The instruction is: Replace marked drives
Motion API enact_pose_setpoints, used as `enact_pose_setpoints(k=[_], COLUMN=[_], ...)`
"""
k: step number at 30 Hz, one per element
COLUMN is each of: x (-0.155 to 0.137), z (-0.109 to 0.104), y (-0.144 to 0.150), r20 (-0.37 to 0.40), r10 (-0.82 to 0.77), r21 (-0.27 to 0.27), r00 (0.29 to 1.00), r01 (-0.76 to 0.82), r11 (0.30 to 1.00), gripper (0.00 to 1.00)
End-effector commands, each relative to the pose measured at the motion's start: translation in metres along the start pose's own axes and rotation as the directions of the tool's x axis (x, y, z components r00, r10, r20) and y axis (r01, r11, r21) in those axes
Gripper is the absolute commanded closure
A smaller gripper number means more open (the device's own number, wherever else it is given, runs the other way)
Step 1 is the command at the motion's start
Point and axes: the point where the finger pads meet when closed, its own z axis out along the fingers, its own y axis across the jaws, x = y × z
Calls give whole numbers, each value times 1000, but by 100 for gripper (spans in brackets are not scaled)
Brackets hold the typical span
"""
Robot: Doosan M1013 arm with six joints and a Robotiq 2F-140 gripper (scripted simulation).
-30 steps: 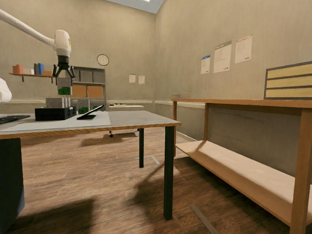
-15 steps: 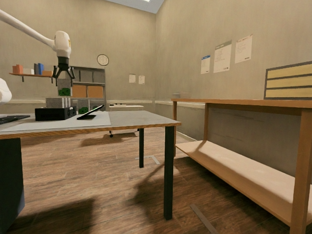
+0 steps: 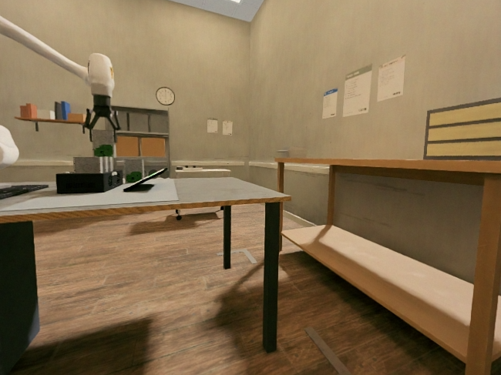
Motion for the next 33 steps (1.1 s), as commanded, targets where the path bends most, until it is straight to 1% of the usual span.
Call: enact_pose_setpoints(k=[1,12,14,29,33], x=[0,0,0,0,0], z=[4,25,25,48,51], y=[0,0,0,0,0], r20=[-1,-1,-1,-1,-1], r10=[0,0,0,0,0], r21=[-1,-1,-1,-1,-1], r00=[1000,1000,1000,1000,1000], r01=[0,0,0,0,0], r11=[1000,1000,1000,1000,1000], gripper=[90,90,90,90,90])
